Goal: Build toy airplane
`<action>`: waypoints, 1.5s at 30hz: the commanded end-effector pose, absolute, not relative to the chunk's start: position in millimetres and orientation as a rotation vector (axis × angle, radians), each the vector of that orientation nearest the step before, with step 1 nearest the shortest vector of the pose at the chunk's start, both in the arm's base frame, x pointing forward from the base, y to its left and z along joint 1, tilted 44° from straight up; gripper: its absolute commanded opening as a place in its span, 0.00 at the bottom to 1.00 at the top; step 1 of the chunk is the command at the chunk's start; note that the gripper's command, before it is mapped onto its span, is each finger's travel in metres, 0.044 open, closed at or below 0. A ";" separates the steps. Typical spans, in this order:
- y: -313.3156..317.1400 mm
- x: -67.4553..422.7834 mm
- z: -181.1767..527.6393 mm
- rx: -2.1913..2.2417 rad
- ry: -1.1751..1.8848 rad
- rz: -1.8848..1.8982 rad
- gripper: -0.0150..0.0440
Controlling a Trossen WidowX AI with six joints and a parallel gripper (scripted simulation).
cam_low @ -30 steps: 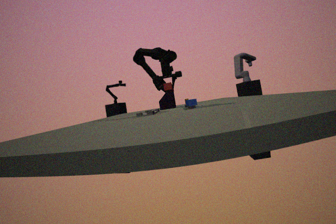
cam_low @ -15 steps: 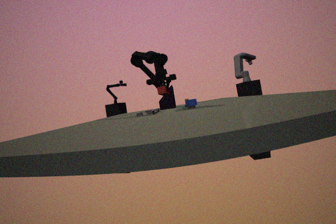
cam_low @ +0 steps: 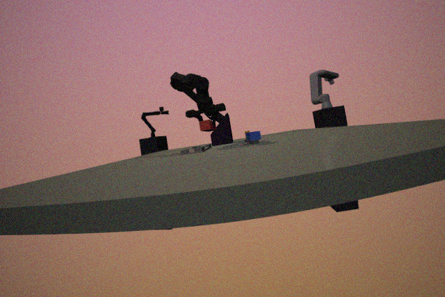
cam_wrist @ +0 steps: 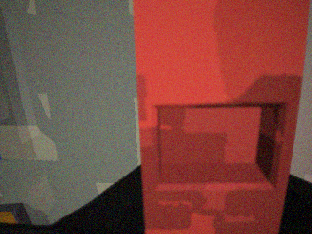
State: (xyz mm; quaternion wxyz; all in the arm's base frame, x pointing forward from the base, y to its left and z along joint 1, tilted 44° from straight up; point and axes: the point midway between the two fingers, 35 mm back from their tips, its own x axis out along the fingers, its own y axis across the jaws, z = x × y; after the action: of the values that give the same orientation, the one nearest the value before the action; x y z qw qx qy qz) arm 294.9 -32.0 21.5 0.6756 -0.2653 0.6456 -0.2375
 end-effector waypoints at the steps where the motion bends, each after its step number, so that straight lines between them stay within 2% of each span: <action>1: -45.2 294.3 25.3 -0.605 1.454 -0.537 0.25; 20: -94.9 291.9 44.0 -0.633 1.455 -0.557 0.25; 27: -95.1 291.9 44.0 -0.633 1.455 -0.557 0.57; 28: -95.1 291.9 44.0 -0.633 1.455 -0.557 0.59; 45: -96.8 292.1 42.2 -0.633 1.455 -0.557 0.59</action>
State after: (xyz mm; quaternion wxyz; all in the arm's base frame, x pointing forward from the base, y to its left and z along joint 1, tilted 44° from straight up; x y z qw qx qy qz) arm 292.2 -95.0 43.6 0.6677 -0.2788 0.6447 -0.2465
